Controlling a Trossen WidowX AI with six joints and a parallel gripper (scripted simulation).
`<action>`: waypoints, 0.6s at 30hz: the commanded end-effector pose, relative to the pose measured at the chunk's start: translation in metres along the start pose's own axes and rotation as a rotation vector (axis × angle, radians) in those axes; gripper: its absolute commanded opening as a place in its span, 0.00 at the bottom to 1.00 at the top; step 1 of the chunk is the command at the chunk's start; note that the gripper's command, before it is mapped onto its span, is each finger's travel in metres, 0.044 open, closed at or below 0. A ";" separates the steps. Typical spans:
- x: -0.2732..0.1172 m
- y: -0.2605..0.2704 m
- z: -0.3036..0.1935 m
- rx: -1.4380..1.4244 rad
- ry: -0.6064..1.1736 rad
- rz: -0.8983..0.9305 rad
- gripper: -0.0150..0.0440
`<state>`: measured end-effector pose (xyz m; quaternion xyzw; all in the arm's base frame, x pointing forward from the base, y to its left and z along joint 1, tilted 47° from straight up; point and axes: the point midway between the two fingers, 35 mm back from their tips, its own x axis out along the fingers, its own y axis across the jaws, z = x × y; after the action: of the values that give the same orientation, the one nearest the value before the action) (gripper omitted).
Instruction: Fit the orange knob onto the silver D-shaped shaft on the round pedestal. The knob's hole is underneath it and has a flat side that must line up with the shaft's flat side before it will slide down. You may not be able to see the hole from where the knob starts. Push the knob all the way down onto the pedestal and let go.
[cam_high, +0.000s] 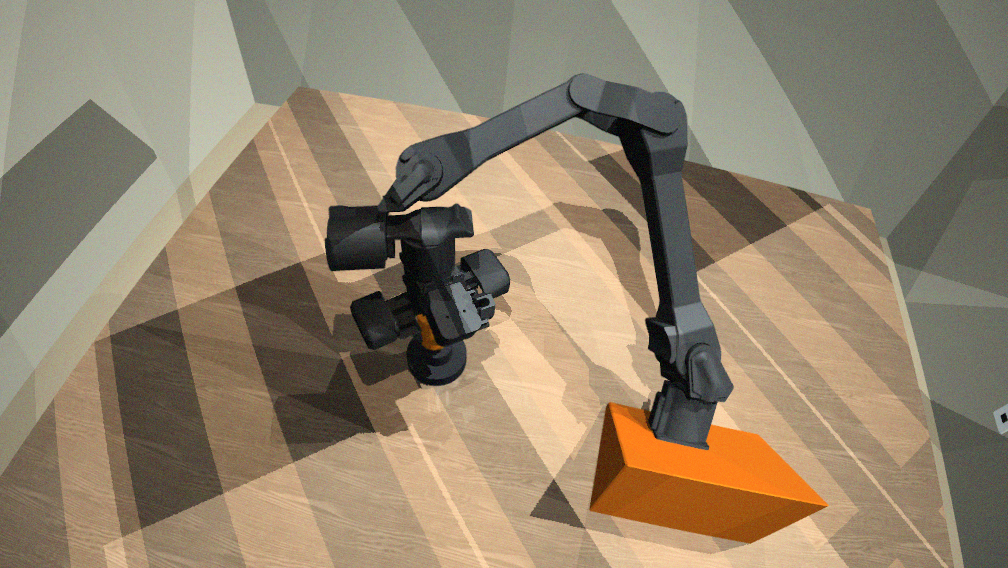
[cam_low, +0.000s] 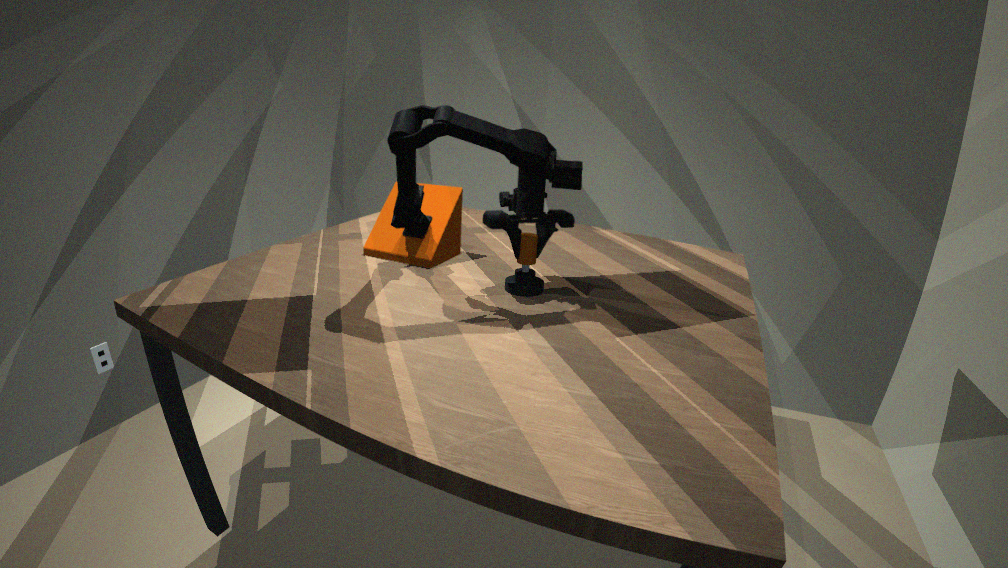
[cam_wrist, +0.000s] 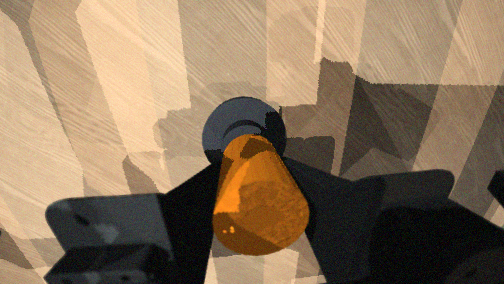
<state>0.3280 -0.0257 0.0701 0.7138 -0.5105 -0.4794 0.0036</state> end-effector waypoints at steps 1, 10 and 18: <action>0.001 0.000 -0.001 -0.012 0.000 -0.001 0.25; 0.002 0.003 0.000 -0.012 0.000 -0.001 0.25; 0.003 0.003 0.001 -0.012 0.000 -0.001 0.25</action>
<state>0.3263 -0.0282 0.0693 0.7148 -0.5073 -0.4814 0.0055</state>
